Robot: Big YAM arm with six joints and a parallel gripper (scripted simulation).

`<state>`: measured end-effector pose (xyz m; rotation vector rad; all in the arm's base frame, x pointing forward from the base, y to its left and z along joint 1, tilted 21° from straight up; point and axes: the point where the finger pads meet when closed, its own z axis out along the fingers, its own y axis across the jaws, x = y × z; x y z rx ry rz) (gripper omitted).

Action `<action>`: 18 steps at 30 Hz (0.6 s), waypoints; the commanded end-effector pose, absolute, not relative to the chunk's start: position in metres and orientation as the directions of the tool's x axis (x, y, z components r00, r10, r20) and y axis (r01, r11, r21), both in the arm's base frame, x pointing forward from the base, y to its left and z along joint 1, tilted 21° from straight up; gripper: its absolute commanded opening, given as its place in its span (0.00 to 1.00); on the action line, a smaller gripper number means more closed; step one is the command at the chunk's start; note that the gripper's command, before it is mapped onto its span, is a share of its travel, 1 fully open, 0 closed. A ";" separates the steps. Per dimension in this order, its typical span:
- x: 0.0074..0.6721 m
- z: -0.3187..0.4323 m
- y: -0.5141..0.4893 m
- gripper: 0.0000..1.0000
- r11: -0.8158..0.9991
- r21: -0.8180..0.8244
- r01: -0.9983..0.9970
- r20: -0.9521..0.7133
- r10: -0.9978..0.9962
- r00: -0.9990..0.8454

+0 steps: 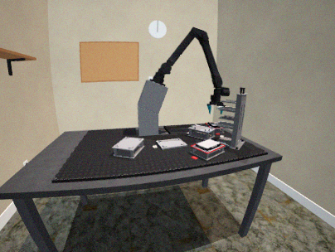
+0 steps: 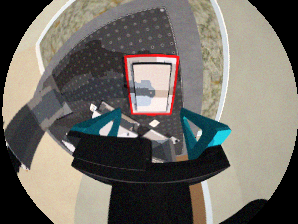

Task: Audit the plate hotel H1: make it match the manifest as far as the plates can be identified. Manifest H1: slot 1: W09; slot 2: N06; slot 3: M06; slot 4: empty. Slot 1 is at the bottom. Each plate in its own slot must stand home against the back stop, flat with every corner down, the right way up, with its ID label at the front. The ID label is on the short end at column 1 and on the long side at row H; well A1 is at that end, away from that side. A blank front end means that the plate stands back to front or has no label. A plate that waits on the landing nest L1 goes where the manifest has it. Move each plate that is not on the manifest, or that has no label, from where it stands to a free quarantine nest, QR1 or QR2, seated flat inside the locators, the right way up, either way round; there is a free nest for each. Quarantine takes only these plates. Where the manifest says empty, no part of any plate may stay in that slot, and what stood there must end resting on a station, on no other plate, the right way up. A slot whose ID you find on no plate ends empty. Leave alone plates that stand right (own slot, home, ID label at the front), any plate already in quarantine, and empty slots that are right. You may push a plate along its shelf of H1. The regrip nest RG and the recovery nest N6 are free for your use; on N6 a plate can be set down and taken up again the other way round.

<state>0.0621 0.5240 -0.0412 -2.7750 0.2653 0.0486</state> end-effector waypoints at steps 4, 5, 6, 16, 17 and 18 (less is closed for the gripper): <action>0.066 -0.009 0.520 1.00 -0.911 -0.366 -0.188 -0.068 -0.175 0.982; 0.067 -0.006 0.519 1.00 -0.911 -0.366 -0.189 -0.068 -0.176 0.982; 0.067 -0.004 0.518 1.00 -0.911 -0.366 -0.190 -0.068 -0.177 0.982; 0.067 0.015 0.511 1.00 -0.911 -0.367 -0.189 -0.068 -0.177 0.982; 0.063 0.012 0.520 1.00 -0.908 -0.374 -0.188 -0.070 -0.174 0.982; 0.063 0.012 0.520 1.00 -0.908 -0.374 -0.188 -0.070 -0.174 0.982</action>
